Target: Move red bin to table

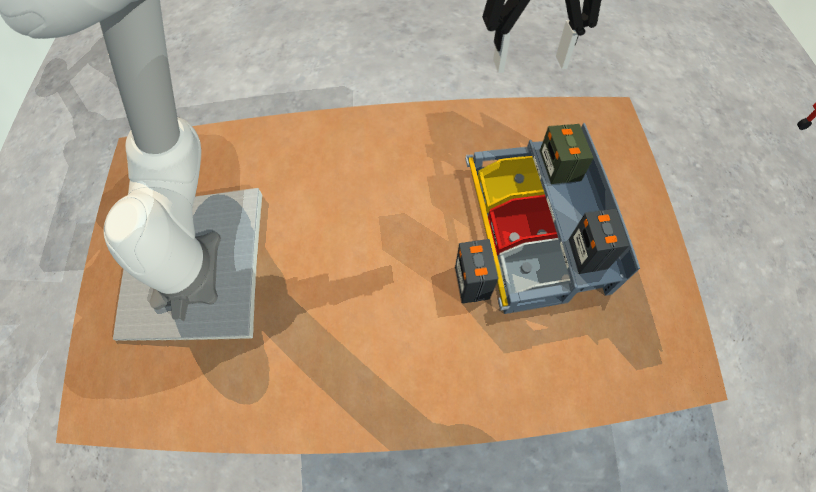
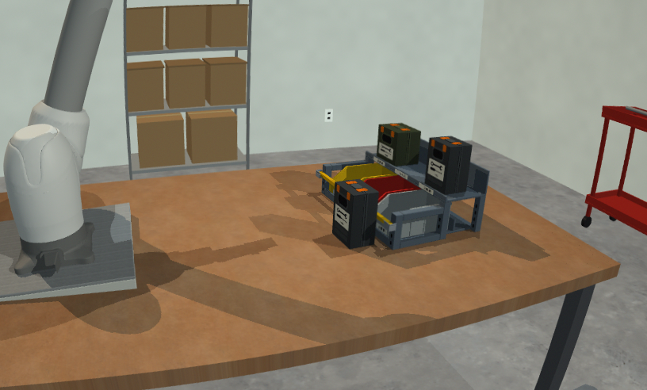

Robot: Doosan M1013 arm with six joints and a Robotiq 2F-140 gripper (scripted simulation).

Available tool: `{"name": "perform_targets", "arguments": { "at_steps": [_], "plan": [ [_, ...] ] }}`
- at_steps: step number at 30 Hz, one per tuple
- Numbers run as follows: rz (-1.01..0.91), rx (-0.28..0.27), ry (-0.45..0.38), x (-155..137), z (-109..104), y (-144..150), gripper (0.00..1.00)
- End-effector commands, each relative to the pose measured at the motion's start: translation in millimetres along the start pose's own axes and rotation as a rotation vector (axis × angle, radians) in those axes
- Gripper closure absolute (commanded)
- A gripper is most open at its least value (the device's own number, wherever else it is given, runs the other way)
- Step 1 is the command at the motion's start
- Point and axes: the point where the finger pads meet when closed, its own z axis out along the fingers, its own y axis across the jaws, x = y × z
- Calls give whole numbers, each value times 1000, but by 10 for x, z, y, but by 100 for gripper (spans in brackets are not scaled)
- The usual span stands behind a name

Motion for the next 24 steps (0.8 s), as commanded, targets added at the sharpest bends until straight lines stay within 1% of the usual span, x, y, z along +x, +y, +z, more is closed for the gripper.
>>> {"name": "perform_targets", "arguments": {
  "at_steps": [1, 7, 12, 24],
  "plan": [
    [0, 0, 1, 3, 19, -12, 43],
    [0, 0, 1, 3, 19, -12, 43],
    [0, 0, 1, 4, 521, -12, 43],
    [0, 0, 1, 4, 521, -12, 43]
  ]
}}
